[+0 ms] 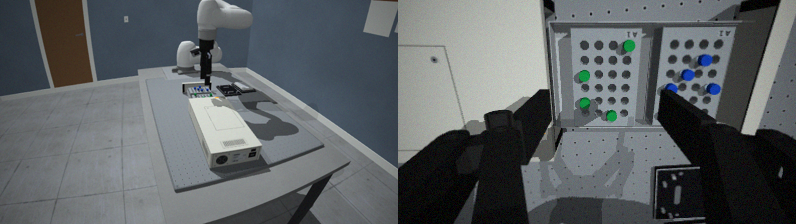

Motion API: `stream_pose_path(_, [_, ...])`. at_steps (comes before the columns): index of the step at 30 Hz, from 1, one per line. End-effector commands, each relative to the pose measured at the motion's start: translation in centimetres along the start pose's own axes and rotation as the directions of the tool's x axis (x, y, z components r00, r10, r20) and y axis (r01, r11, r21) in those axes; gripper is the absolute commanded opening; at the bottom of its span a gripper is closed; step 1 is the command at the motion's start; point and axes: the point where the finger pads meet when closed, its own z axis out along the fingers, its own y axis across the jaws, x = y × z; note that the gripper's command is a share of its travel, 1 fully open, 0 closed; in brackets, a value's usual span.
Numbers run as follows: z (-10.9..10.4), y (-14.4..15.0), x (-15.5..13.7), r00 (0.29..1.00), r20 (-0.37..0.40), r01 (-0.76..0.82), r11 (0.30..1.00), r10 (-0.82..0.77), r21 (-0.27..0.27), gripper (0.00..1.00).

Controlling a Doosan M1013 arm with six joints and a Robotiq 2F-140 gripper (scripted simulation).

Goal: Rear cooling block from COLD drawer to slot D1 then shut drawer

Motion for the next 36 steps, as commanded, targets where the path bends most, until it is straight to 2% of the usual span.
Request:
stream_pose_path(1, [0.2, 0.0, 0.0, 1.0, 0.0, 0.0, 1.0, 0.0, 0.001, 0.66])
stream_pose_path(36, [4.2, 0.4, 0.0, 1.0, 0.0, 0.0, 1.0, 0.0, 0.001, 0.66])
